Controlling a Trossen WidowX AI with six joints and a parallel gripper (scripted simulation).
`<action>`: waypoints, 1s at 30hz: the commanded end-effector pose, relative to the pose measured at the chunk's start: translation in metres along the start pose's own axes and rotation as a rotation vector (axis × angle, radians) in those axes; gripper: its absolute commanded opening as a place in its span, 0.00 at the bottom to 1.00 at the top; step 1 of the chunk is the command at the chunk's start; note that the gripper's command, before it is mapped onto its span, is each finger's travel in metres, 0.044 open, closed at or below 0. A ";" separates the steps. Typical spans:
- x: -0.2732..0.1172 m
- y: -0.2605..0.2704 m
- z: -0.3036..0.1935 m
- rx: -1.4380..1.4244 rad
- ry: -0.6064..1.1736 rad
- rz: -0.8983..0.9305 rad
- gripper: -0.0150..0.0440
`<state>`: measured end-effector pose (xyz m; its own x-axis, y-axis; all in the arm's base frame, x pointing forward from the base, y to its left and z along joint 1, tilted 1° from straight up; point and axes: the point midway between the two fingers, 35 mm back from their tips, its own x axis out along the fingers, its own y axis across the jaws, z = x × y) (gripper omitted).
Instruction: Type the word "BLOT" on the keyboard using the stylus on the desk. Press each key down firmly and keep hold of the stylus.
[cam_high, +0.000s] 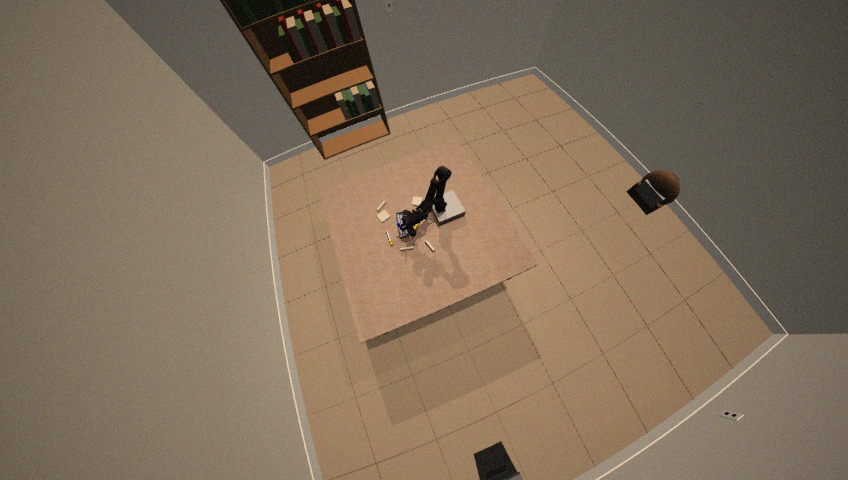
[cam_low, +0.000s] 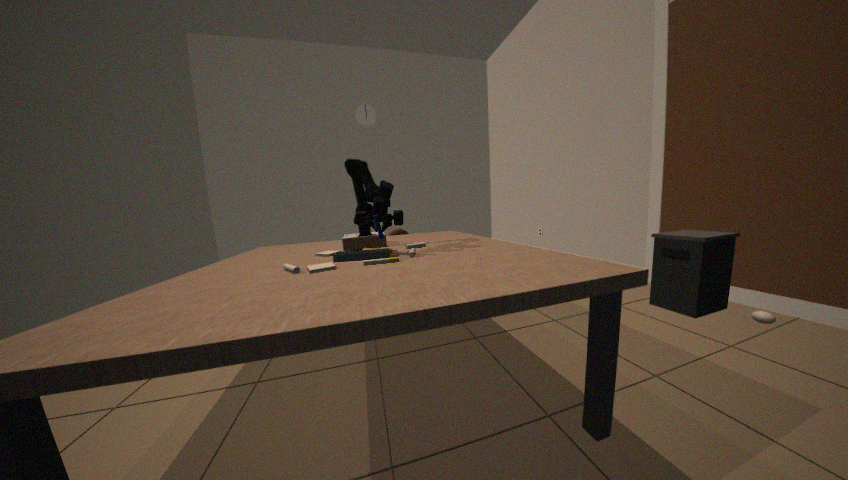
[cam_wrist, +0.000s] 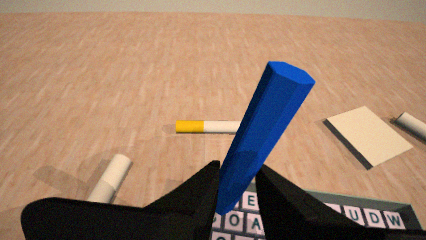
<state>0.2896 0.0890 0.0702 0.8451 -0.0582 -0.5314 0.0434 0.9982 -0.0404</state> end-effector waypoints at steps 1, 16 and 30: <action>0.000 -0.006 0.022 0.063 -0.058 -0.021 0.25; 0.026 -0.019 -0.002 0.062 -0.059 -0.022 0.25; 0.032 -0.021 -0.007 0.061 -0.059 -0.022 0.39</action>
<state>0.3115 0.0656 0.0495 0.8726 -0.0849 -0.4809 0.0982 0.9952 0.0026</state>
